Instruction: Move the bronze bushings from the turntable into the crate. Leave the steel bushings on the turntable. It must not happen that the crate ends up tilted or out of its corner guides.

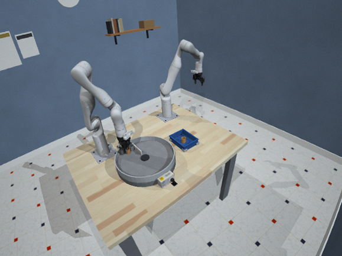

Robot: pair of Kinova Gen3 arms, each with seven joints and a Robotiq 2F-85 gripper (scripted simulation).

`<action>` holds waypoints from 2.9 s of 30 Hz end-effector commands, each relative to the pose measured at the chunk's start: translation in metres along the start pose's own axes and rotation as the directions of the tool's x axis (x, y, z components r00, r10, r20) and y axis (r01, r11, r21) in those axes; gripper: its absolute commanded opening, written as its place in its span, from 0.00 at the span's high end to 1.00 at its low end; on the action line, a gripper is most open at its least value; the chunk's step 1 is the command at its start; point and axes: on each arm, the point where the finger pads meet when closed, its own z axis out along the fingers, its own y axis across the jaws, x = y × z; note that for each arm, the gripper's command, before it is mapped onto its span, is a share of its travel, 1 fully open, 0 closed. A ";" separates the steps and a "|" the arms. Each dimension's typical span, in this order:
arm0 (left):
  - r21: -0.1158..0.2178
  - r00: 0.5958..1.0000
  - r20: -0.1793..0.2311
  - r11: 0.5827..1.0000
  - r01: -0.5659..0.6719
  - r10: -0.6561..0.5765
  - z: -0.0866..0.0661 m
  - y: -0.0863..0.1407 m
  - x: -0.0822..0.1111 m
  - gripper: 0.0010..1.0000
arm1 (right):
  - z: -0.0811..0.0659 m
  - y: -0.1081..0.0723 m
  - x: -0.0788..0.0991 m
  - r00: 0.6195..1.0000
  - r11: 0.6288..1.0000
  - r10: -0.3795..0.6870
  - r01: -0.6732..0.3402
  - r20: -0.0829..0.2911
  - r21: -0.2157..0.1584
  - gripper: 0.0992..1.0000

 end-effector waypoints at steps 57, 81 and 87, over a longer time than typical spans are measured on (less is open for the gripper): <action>0.000 1.000 0.002 1.000 0.000 0.000 -0.001 0.000 0.000 0.00 | -0.044 0.000 0.000 1.000 1.000 0.000 0.000 -0.001 0.001 1.00; 0.000 1.000 0.002 1.000 0.000 0.000 -0.001 0.000 0.000 0.00 | -0.069 0.000 0.000 1.000 1.000 0.000 0.000 -0.001 0.001 1.00; 0.000 1.000 0.002 1.000 0.000 0.000 -0.001 0.000 0.000 0.00 | -0.069 0.000 0.000 1.000 1.000 0.000 0.000 -0.001 0.001 1.00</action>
